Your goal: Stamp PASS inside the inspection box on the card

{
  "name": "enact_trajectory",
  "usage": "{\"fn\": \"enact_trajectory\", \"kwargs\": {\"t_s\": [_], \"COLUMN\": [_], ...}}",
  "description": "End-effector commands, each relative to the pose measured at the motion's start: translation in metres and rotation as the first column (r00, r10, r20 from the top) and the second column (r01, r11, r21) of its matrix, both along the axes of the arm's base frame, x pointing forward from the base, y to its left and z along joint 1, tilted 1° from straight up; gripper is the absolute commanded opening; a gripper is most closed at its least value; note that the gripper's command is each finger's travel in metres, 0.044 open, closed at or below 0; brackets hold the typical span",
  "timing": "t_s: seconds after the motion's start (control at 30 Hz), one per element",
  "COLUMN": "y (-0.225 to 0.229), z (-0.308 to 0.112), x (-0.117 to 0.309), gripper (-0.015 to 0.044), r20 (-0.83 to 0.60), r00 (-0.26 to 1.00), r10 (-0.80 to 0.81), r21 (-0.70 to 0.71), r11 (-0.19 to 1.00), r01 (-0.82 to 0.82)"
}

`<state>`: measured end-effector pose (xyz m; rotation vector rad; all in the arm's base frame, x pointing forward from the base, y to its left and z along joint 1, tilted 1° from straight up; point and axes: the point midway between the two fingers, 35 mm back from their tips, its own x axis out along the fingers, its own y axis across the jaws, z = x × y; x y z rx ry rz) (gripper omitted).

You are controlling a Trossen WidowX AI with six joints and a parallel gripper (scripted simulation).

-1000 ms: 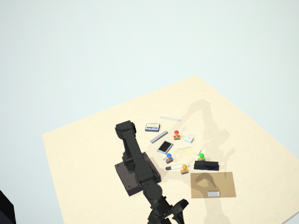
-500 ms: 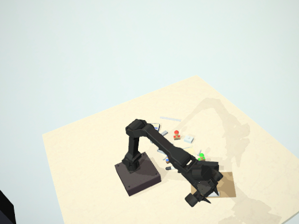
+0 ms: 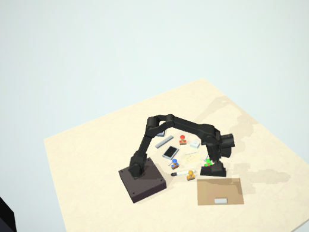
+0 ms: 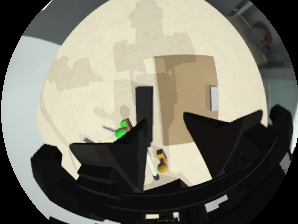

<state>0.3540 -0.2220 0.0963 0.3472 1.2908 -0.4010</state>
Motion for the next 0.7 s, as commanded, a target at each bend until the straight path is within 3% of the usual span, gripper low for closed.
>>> {"fn": "enact_trajectory", "kwargs": {"t_s": [0.0,0.1,0.67], "y": [0.060,0.099,0.095], "z": [-0.010,-0.015,-0.031], "x": [0.012,0.015,0.020], "gripper": [0.0217,0.0217,0.0217], "r20": [-0.124,-0.199,-0.204], "r00": [0.954,0.875,0.868], "r10": [0.272,0.441,0.452], "r21": [0.021,0.051,0.053], "r11": [0.962,0.897,0.891], "r01": [-0.271,-0.440,-0.451]}}
